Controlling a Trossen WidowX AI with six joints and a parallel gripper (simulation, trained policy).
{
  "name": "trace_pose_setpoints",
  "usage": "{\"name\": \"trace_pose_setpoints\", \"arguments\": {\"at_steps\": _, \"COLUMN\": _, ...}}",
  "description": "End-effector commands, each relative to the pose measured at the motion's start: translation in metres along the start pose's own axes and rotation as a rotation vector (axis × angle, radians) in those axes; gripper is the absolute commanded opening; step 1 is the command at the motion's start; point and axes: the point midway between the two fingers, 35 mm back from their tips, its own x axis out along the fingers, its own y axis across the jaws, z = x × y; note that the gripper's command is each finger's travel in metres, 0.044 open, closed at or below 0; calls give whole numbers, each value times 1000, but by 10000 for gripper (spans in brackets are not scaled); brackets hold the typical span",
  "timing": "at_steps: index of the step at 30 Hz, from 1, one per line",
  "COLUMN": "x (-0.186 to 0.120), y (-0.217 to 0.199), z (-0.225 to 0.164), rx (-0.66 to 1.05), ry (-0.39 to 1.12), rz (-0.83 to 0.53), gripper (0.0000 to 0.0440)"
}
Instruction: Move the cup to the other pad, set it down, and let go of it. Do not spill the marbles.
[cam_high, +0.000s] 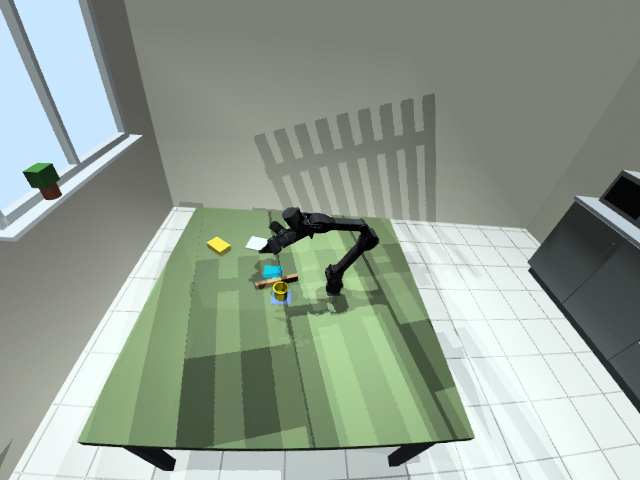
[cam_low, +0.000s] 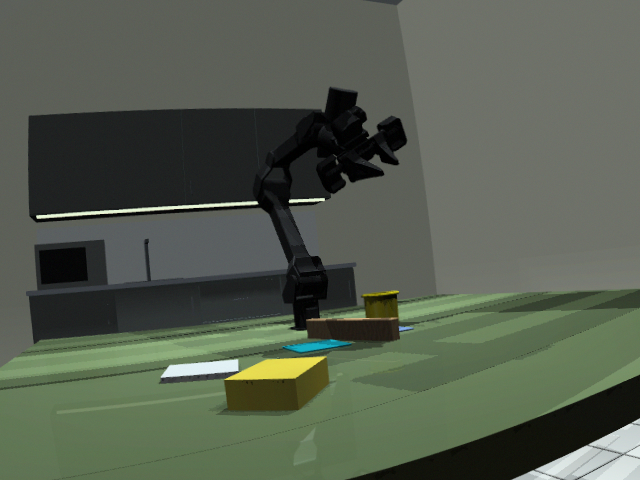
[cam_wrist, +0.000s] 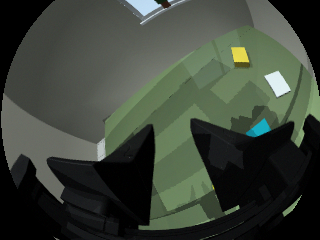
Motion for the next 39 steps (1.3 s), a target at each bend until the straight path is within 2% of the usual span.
{"name": "trace_pose_setpoints", "arguments": {"at_steps": 1, "x": 0, "y": 2, "z": -3, "rx": 44, "ry": 37, "rz": -14, "gripper": 155}}
{"name": "trace_pose_setpoints", "arguments": {"at_steps": 22, "x": 3, "y": -5, "z": -35, "rx": 306, "ry": 284, "rz": -214, "gripper": 155}}
{"name": "trace_pose_setpoints", "arguments": {"at_steps": 39, "x": 3, "y": -26, "z": -64, "rx": 413, "ry": 439, "rz": -440, "gripper": 144}}
